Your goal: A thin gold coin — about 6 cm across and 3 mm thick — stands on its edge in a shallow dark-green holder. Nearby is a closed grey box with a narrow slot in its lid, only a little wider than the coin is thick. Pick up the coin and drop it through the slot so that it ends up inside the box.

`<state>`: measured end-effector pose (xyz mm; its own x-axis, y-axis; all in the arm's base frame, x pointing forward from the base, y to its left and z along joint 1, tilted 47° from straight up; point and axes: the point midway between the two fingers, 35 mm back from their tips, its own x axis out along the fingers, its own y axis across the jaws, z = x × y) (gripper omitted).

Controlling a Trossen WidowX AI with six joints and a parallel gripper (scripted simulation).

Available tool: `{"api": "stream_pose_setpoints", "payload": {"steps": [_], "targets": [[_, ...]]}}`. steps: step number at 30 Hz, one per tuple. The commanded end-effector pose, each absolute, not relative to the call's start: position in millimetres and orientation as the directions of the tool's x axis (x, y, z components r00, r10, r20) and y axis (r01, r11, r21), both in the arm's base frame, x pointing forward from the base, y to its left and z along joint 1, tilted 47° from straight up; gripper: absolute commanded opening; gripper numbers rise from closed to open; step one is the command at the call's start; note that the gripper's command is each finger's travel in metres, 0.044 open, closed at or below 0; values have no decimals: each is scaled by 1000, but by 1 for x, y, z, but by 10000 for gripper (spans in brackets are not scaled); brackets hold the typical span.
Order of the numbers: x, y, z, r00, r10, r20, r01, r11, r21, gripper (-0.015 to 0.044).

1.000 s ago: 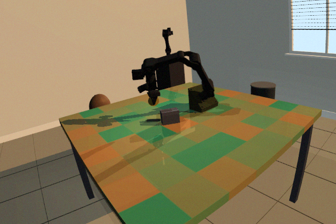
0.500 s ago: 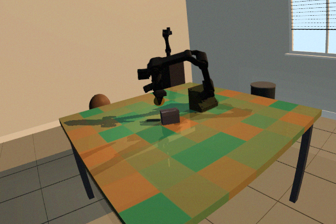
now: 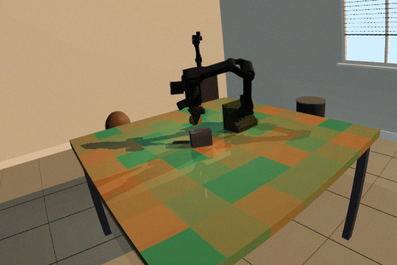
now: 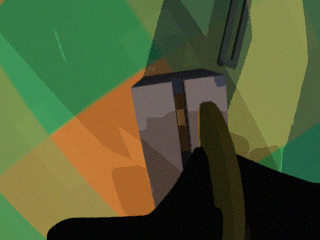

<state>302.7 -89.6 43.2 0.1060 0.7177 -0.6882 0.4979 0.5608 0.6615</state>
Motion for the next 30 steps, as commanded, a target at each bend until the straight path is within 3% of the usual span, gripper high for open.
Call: {"api": "stream_pose_setpoints", "payload": {"steps": [1, 30], "targets": [[297, -82, 49, 110, 720, -685, 503, 554, 664, 0], [294, -77, 52, 104, 718, -688, 507, 557, 658, 0]]}}
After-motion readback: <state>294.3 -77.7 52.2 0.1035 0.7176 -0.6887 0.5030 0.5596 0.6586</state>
